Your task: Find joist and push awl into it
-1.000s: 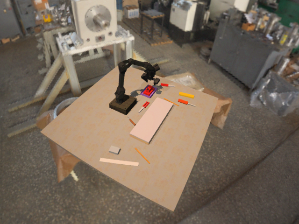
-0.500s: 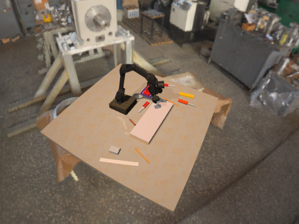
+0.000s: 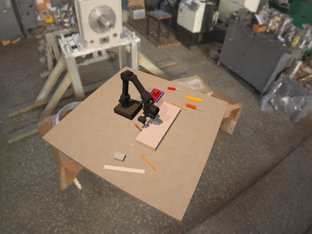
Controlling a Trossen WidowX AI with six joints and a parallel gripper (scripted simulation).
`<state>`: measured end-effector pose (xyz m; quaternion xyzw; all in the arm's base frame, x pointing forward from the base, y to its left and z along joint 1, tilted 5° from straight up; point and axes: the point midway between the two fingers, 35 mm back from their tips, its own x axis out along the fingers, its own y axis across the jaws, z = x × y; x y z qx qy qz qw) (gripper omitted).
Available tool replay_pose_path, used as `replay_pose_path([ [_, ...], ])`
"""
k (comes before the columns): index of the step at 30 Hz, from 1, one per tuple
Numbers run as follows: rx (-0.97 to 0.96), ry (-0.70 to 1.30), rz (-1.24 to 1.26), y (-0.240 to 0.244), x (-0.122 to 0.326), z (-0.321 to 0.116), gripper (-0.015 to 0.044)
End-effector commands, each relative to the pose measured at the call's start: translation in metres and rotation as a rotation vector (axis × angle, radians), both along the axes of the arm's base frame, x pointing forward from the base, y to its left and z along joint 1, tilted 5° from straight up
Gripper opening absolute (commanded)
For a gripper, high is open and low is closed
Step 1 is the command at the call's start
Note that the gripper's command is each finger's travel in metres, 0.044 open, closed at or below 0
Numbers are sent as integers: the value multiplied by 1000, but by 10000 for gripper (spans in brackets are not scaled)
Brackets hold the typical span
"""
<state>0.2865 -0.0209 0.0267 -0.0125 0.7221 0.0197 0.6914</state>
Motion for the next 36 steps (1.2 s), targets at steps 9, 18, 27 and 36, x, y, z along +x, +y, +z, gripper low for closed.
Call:
replay_pose_path([
  [9, -26, 90, -293, -64, -35, -13, 440],
  [18, -26, 90, -293, -69, -33, -13, 440],
  [27, -27, 90, -293, -72, -32, -20, 440],
  [36, -27, 90, -293, -72, -32, -35, 440],
])
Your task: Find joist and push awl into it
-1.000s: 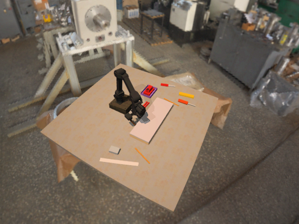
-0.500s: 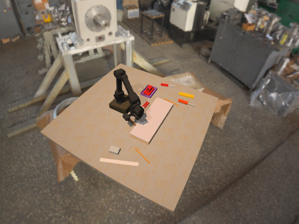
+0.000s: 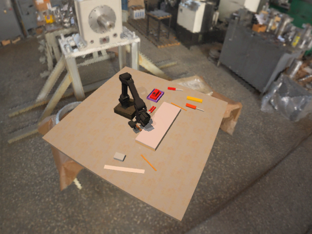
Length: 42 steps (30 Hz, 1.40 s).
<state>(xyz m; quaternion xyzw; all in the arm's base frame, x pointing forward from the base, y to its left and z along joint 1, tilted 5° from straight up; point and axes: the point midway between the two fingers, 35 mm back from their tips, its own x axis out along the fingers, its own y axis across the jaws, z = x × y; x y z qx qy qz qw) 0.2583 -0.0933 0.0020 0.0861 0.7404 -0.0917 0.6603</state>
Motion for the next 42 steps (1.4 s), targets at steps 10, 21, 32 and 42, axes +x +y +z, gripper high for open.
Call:
replay_pose_path([
  [10, 2, 18, 4, 0, -6, -26, 440],
  [21, 2, 18, 4, 1, -7, -38, 440],
  [32, 2, 18, 4, 1, -7, -38, 335],
  [42, 2, 18, 4, 1, -7, -38, 72],
])
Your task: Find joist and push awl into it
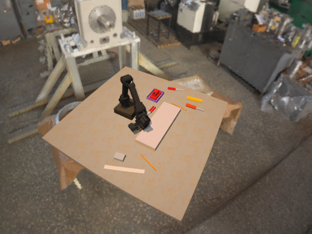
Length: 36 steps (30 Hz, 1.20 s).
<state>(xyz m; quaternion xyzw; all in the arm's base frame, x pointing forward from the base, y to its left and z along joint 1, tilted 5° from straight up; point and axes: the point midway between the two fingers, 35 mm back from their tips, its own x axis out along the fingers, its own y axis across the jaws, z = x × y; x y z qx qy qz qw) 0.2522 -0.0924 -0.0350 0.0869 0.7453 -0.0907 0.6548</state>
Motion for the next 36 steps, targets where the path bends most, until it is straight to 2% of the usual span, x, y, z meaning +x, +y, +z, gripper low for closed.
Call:
replay_pose_path([
  [1, -2, 4, 4, 0, -1, -1, 46],
  [8, -2, 4, 4, 0, -1, 0, 0],
  [11, -2, 4, 4, -1, 2, 9, 0],
  [28, -2, 3, 4, 1, 8, 121, 0],
  [36, 7, -11, 6, 1, 11, 112, 0],
])
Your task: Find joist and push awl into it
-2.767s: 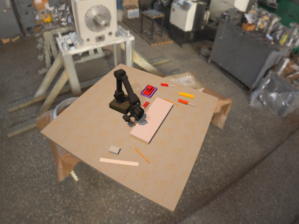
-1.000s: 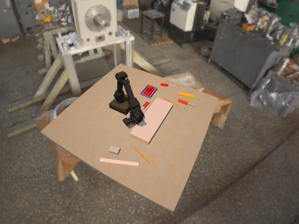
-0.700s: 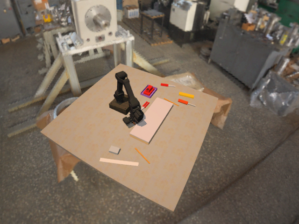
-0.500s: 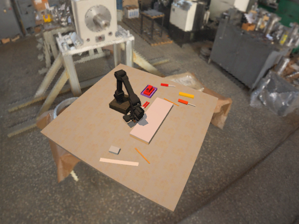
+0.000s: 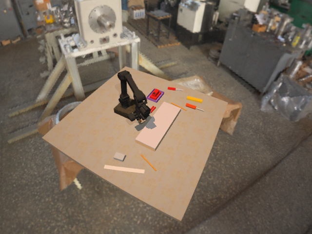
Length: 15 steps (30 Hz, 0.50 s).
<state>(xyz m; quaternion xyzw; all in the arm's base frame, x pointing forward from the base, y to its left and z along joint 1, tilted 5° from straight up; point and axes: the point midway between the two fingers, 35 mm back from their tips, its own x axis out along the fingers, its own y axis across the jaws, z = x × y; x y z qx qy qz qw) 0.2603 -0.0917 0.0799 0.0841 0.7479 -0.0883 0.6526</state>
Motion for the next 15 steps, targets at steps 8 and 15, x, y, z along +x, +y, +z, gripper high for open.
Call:
replay_pose_path([
  [8, 74, -238, -8, 4, 37, -24, 0],
  [15, 128, -435, 7, 6, 65, -33, 0],
])
